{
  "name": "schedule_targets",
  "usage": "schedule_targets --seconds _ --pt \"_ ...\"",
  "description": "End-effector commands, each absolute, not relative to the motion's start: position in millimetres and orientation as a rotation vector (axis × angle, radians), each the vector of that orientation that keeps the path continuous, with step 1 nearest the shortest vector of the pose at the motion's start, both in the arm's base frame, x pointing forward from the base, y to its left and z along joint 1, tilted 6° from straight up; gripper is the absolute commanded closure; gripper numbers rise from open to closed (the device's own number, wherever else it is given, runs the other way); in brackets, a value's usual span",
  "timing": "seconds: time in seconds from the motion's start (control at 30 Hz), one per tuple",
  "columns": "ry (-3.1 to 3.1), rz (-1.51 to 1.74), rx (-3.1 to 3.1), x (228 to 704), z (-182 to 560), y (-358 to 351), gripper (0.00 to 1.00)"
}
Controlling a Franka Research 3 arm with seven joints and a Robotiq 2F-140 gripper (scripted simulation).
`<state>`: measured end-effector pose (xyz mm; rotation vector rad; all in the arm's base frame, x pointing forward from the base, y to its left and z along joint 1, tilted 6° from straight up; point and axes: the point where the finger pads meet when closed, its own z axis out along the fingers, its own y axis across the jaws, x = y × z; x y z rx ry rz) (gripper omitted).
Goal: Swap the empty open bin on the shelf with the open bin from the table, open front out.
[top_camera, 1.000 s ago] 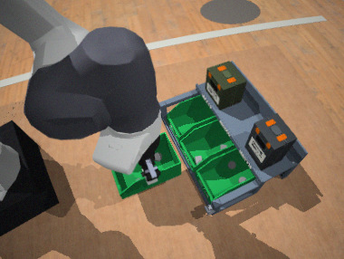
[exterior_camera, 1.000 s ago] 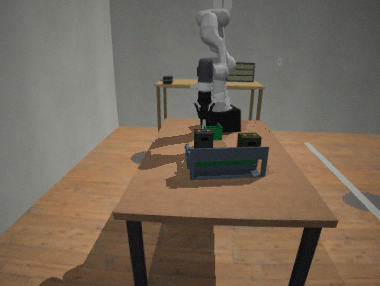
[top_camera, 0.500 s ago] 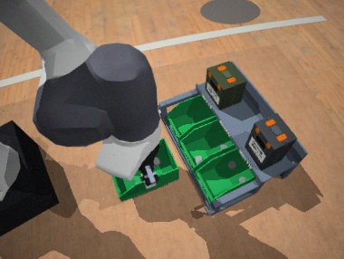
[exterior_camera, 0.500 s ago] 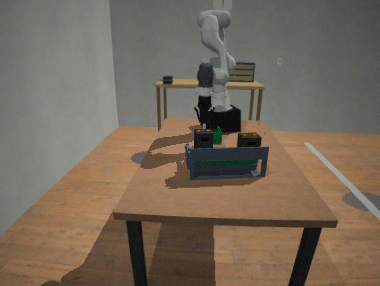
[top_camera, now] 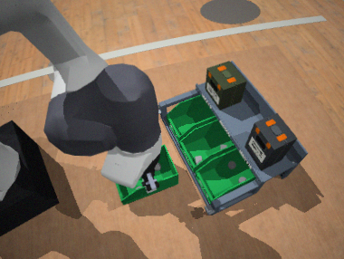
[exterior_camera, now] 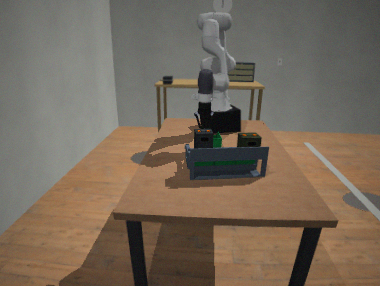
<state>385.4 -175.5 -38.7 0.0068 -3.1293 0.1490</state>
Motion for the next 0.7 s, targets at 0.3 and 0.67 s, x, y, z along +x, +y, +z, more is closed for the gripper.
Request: schedule_targets --seconds 0.3,0.67 --pt "-3.155 0.155 0.038 394.1 -50.0 -179.2 1.00" --pt "-3.155 0.155 0.038 394.1 -50.7 -179.3 1.00"
